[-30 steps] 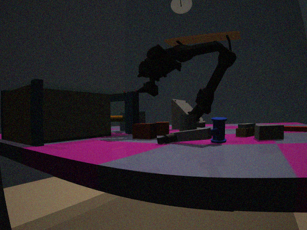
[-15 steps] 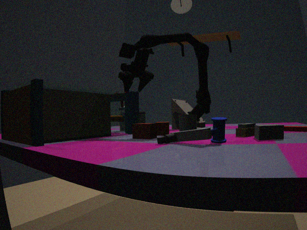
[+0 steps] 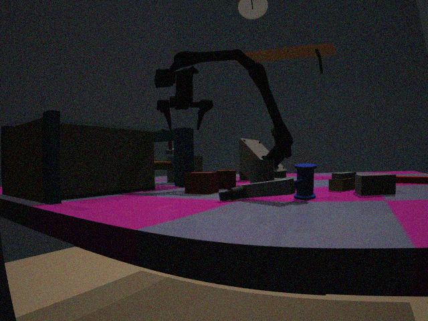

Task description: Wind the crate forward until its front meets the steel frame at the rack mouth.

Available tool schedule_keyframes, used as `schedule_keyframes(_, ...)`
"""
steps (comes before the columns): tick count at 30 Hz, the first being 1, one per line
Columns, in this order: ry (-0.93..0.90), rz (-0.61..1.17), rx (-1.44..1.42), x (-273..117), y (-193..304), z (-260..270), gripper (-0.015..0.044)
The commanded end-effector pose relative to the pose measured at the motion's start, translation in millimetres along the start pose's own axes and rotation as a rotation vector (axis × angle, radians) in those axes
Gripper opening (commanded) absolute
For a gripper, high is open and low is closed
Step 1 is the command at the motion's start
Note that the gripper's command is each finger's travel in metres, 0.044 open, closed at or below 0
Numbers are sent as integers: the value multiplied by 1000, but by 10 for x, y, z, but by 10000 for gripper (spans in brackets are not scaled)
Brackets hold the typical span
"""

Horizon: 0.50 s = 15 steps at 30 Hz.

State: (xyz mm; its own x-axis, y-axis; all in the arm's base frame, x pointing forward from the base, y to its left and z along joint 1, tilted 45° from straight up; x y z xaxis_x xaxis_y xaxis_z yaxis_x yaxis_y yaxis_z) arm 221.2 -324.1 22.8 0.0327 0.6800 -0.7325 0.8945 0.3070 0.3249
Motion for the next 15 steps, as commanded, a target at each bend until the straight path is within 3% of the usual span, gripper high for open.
schedule_keyframes(1, 8, 16, 25, 2, 19, 10, 440)
schedule_keyframes(9, 10, 14, 526, 65, 9, 228, 440)
schedule_keyframes(15, 10, 14, 540, 67, 9, 233, 440)
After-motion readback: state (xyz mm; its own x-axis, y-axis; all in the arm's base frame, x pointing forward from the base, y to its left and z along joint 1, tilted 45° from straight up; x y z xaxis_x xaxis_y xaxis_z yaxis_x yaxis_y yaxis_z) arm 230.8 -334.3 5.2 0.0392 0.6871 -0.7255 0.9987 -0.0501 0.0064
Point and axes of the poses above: the point midway between the two fingers, 35 mm back from their tips, its own x axis out along the fingers, its own z axis across the jaws, y = z × x, the point moved 8 cm from there along -x, back along the fingers, and after that the axes turned 14 degrees about x, right-handed, at the moved point
